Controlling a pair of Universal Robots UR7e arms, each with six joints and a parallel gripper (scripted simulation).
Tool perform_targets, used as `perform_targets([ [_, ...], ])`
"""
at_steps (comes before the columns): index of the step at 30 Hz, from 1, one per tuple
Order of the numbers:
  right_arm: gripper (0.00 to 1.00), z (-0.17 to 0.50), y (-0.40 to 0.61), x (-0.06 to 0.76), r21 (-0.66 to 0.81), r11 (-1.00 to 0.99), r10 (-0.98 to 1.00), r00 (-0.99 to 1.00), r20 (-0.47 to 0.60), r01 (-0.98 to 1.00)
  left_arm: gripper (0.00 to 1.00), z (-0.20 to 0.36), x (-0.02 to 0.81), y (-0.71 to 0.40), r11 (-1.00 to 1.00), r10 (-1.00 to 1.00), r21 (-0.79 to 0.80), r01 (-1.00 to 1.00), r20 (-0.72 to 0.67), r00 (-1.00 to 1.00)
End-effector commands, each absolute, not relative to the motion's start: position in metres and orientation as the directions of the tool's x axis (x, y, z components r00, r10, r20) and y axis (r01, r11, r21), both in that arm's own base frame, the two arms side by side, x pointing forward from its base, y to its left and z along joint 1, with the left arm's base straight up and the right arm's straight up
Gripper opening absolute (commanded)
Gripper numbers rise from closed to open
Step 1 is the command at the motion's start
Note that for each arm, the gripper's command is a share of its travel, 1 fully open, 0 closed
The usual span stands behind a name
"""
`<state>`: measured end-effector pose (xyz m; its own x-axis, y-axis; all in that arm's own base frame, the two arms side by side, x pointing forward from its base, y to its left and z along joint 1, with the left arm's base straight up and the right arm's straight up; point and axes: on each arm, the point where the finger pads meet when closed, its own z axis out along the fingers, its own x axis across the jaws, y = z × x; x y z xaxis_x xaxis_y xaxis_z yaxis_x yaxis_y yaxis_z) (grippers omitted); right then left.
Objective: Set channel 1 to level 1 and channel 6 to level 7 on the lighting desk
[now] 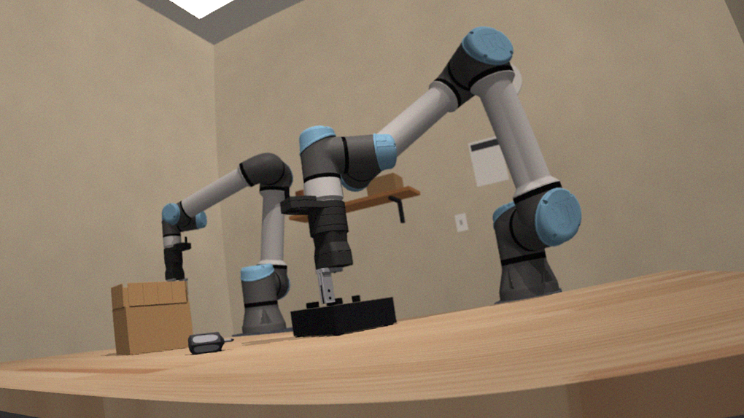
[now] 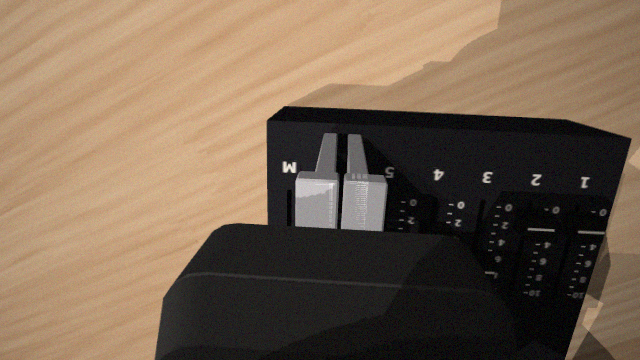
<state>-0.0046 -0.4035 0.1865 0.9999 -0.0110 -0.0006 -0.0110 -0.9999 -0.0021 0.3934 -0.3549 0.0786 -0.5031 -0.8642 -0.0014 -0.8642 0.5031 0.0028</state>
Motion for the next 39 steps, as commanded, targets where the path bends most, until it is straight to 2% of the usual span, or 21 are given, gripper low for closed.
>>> perform_targets([
  [1, 1.0, 0.187, -0.404, -0.004, 0.0, -1.0, -0.011, 1.0, 0.0, -0.011, 0.0, 0.079, 0.393, -0.355, 0.503, -0.864, 0.0, -0.864, 0.0, -0.503],
  [39, 1.0, 0.187, -0.404, -0.004, 0.0, -1.0, -0.011, 1.0, 0.0, -0.011, 0.0, 0.079, 0.379, -0.347, 0.503, -0.864, 0.0, -0.864, 0.0, -0.503],
])
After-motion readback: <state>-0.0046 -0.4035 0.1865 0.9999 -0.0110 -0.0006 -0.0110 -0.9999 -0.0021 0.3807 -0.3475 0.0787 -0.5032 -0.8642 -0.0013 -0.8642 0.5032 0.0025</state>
